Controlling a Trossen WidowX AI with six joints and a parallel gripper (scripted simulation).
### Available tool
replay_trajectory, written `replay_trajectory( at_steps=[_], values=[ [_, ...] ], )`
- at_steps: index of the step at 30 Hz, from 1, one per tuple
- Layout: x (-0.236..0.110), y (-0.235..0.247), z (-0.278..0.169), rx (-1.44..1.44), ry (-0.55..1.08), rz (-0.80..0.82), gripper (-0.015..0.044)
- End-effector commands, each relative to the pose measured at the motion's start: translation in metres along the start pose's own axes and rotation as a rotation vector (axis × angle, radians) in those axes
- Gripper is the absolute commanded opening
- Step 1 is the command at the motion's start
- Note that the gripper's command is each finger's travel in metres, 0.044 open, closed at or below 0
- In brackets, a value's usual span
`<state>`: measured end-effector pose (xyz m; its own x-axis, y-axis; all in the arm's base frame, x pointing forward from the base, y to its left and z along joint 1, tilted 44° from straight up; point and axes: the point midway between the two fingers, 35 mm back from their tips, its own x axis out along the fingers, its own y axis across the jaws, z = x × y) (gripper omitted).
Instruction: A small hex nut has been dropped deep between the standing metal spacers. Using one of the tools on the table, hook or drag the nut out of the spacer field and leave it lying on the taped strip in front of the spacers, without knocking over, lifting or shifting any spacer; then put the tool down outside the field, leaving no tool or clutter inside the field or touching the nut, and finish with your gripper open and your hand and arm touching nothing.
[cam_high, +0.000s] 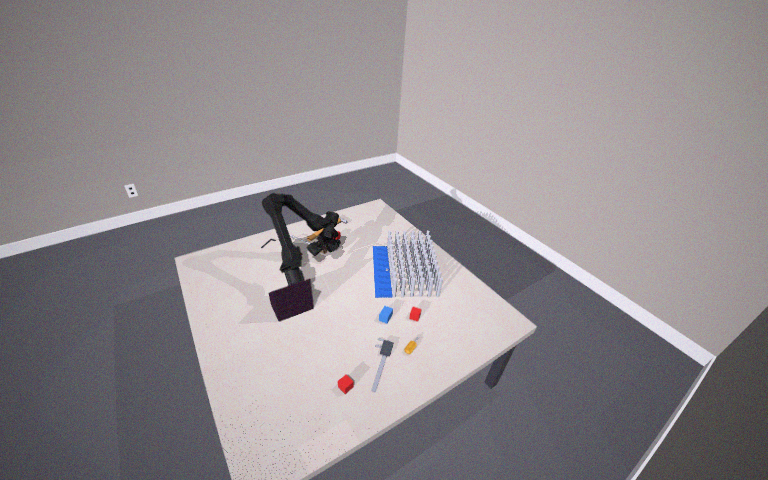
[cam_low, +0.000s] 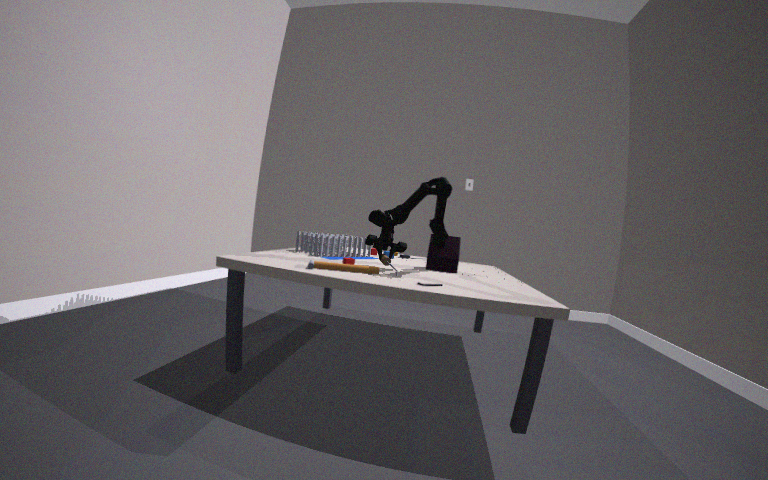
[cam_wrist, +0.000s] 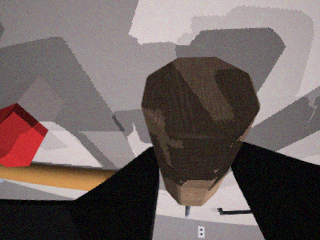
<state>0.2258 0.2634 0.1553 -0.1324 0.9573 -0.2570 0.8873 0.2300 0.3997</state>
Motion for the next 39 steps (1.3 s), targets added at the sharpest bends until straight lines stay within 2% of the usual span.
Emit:
replay_trajectory(
  at_steps=[1,39],
  values=[
    [0.002,-0.002,0.001,0.009,0.001,0.0,0.0],
    [0.014,-0.006,0.001,0.013,0.02,0.016,0.0]
  ],
)
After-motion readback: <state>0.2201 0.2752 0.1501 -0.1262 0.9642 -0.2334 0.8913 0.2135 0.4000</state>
